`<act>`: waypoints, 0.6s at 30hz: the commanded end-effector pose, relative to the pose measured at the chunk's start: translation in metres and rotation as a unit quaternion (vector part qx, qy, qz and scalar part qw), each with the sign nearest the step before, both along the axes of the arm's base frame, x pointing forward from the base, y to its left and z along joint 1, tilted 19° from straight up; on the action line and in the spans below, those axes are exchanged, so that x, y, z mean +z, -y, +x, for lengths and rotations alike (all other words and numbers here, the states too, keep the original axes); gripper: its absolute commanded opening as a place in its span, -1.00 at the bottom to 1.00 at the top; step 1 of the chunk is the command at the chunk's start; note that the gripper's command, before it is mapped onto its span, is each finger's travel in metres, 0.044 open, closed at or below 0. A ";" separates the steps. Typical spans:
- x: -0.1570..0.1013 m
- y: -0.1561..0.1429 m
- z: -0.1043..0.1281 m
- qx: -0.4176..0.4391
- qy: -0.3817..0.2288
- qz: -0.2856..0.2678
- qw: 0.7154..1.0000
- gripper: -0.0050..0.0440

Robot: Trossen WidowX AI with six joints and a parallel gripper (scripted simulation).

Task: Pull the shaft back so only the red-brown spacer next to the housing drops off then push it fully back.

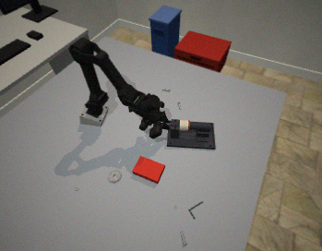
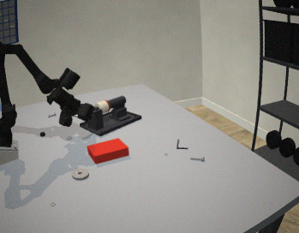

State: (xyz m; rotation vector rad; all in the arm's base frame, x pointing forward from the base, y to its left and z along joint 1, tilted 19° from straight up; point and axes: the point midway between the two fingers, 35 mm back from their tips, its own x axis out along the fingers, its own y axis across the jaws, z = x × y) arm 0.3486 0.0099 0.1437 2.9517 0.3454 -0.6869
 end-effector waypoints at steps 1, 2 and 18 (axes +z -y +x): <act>0.000 0.000 0.000 0.000 0.000 0.000 1.000 -0.52; 0.000 0.000 0.000 0.000 0.000 0.000 1.000 -0.55; -0.002 0.001 -0.005 -0.002 -0.001 0.001 1.000 -0.80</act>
